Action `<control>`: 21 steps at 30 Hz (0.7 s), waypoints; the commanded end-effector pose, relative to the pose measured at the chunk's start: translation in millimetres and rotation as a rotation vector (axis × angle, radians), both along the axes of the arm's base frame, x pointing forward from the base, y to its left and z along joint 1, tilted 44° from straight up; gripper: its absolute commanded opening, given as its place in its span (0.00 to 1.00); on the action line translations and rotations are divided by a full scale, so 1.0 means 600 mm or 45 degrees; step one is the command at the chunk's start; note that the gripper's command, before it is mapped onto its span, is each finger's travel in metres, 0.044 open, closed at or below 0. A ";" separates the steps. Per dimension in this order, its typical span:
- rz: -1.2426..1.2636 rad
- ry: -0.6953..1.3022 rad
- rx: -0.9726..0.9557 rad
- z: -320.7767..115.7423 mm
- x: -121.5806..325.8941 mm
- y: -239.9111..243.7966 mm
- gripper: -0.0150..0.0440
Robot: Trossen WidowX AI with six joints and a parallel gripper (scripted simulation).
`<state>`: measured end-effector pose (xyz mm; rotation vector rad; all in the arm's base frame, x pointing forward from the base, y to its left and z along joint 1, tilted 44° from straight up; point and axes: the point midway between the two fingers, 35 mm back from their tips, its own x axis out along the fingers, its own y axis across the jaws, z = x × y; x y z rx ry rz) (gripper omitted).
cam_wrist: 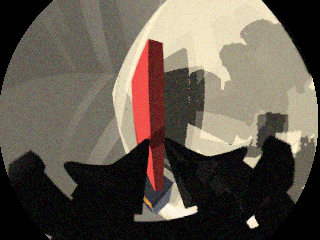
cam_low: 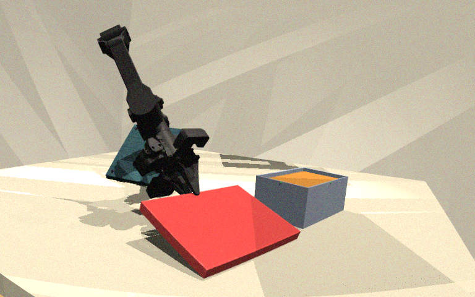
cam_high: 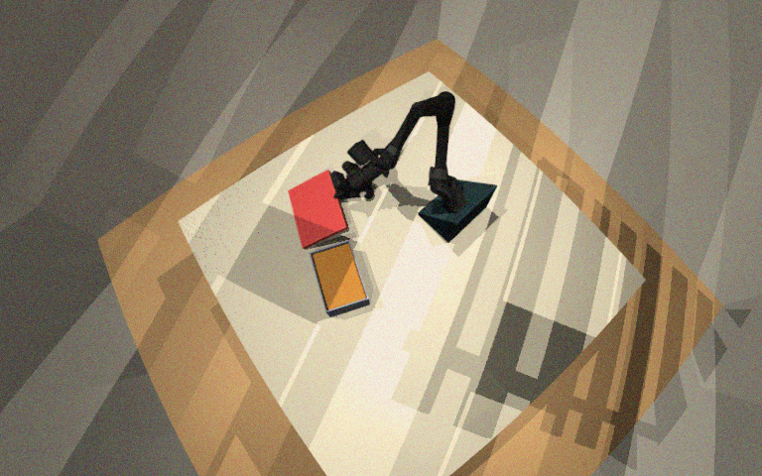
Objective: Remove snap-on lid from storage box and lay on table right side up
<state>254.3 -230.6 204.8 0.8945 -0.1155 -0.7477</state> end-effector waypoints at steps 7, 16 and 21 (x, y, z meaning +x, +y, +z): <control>-0.011 0.024 0.016 0.005 0.000 0.001 0.65; -0.011 0.025 0.016 -0.004 -0.016 0.006 0.99; -0.011 0.025 0.016 -0.009 -0.032 0.010 1.00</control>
